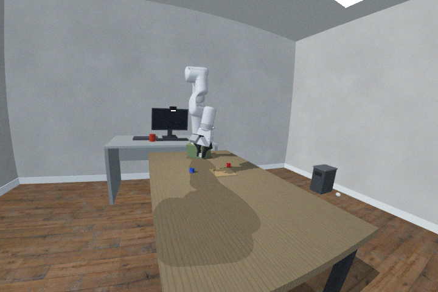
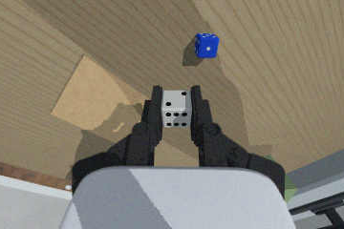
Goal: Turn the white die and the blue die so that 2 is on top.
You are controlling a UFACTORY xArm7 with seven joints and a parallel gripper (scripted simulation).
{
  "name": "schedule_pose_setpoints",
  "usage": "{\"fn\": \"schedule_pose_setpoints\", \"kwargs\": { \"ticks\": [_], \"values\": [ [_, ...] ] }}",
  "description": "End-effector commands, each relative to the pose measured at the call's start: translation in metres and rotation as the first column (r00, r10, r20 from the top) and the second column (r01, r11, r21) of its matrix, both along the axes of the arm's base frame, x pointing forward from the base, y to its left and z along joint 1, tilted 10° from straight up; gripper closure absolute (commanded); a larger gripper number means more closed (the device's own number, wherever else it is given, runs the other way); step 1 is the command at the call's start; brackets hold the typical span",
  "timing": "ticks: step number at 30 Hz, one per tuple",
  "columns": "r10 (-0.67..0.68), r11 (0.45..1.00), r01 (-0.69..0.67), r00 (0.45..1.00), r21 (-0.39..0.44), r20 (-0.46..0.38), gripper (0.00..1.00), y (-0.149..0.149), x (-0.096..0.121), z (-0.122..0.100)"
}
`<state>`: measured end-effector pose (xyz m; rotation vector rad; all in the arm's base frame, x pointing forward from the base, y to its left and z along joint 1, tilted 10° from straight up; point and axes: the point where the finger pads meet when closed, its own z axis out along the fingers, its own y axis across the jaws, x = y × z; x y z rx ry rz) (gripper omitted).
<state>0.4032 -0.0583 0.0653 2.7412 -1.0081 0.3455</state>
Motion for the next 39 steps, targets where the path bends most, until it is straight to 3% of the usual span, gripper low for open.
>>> {"fn": "schedule_pose_setpoints", "kwargs": {
  "ticks": [1,18,21,23,39],
  "values": [
    [-0.019,0.991,0.033,0.993,-0.128,0.116,0.79,0.001,0.0,0.008],
    [-0.017,0.945,0.11,0.958,-0.307,0.288,0.79,0.0,0.004,0.021],
    [-0.017,0.945,0.11,0.957,-0.309,0.29,0.79,0.0,0.004,0.021],
    [0.004,0.924,0.133,0.935,-0.36,0.356,0.79,0.002,0.005,0.023],
    [0.153,0.865,0.162,0.817,-0.475,0.556,0.79,0.011,0.003,0.016]
  ]
}}
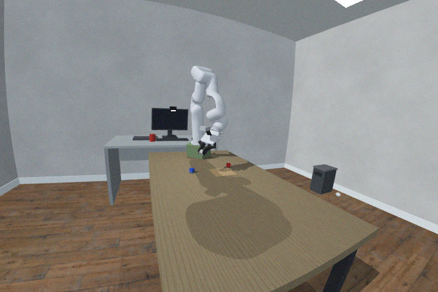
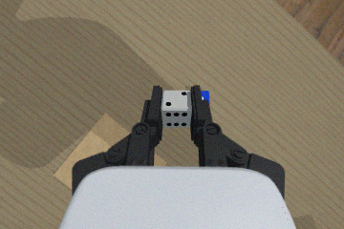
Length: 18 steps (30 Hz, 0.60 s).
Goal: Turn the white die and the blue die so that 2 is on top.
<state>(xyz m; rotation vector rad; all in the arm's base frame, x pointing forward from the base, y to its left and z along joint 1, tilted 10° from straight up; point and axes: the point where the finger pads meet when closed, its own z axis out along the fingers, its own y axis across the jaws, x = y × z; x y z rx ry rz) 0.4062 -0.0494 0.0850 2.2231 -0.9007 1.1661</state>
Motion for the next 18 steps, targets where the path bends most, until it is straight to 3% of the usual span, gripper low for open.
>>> {"fn": "schedule_pose_setpoints", "kwargs": {
  "ticks": [1,8,18],
  "values": [
    [0.059,0.997,-0.051,0.991,-0.064,0.124,0.79,0.004,-0.002,-0.007],
    [0.166,0.983,-0.146,0.964,-0.108,0.206,0.79,0.007,-0.012,-0.028],
    [0.207,0.976,-0.186,0.953,-0.114,0.222,0.79,0.007,-0.018,-0.039]
  ]
}}
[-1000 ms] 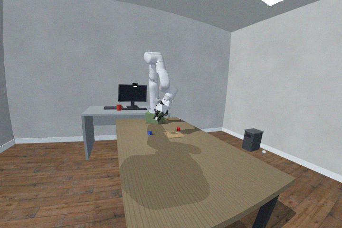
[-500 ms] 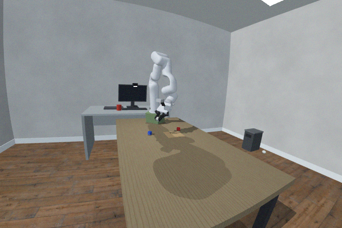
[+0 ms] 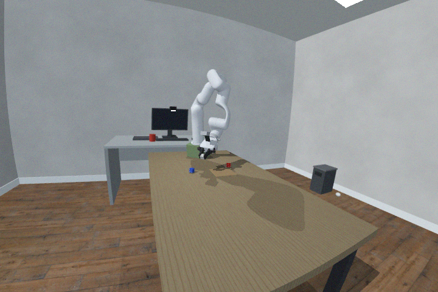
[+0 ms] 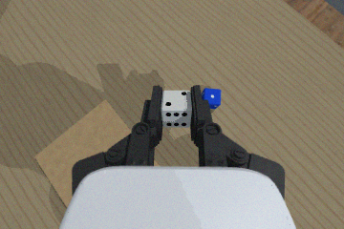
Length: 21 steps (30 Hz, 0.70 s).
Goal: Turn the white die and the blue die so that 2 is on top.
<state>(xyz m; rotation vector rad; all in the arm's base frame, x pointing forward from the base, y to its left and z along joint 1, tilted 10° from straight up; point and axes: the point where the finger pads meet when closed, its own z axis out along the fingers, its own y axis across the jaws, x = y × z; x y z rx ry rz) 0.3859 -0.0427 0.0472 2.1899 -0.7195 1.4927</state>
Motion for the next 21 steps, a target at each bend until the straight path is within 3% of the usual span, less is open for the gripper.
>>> {"fn": "schedule_pose_setpoints", "kwargs": {
  "ticks": [1,15,21],
  "values": [
    [0.02,1.0,-0.02,0.999,-0.008,0.044,0.79,0.0,0.002,-0.001],
    [0.02,1.0,-0.019,0.999,-0.008,0.045,0.79,-0.001,0.004,-0.014],
    [0.02,1.0,-0.019,0.999,-0.008,0.045,0.79,-0.003,0.006,-0.034]
  ]
}}
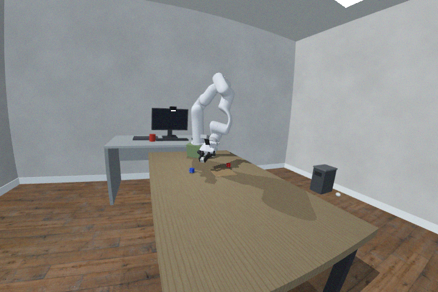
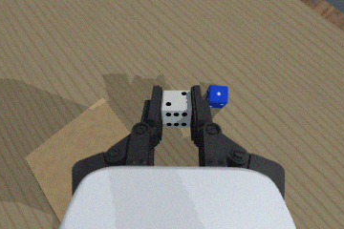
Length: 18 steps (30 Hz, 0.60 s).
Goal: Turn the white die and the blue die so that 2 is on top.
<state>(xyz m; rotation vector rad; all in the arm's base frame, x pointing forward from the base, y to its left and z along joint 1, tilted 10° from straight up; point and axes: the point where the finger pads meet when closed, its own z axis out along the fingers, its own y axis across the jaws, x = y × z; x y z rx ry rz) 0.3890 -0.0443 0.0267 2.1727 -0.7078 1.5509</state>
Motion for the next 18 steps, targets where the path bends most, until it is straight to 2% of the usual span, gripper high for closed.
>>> {"fn": "schedule_pose_setpoints", "kwargs": {
  "ticks": [1,9,18],
  "values": [
    [0.001,1.0,-0.001,1.0,-0.001,0.004,0.79,-0.002,0.004,-0.017],
    [0.001,1.0,-0.001,1.0,-0.001,0.004,0.79,-0.005,0.007,-0.044],
    [0.001,1.0,-0.001,1.0,-0.001,0.004,0.79,-0.006,0.008,-0.052]
  ]
}}
